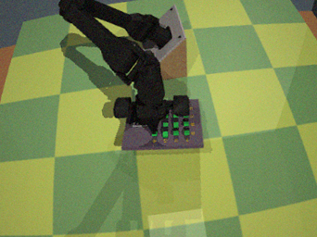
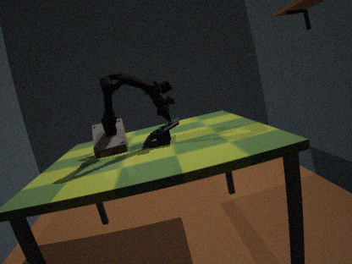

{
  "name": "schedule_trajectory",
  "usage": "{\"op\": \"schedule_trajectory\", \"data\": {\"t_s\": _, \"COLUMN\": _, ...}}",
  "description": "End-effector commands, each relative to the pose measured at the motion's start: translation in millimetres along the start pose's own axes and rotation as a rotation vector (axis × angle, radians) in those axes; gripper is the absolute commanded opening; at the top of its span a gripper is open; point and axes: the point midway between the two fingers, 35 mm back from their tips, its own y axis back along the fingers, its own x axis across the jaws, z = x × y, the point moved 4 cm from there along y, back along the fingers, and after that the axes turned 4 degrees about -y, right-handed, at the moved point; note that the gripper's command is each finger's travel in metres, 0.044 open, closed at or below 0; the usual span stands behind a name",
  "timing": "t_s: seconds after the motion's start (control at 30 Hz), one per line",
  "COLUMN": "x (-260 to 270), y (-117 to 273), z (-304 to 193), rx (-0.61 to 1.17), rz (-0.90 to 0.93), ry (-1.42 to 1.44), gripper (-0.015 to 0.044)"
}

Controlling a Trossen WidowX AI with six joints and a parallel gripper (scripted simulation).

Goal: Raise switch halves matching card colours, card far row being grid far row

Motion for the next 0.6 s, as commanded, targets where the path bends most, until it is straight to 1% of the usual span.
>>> {"op": "schedule_trajectory", "data": {"t_s": 0.0, "x": 0.6, "y": -1.6, "z": -1.6, "rx": 0.005, "rz": 0.003, "ry": 0.008, "gripper": 0.0000}}
{"op": "schedule_trajectory", "data": {"t_s": 0.57, "x": 0.6, "y": -3.9, "z": -1.6, "rx": 0.005, "rz": 0.002, "ry": 0.008, "gripper": 0.0000}}
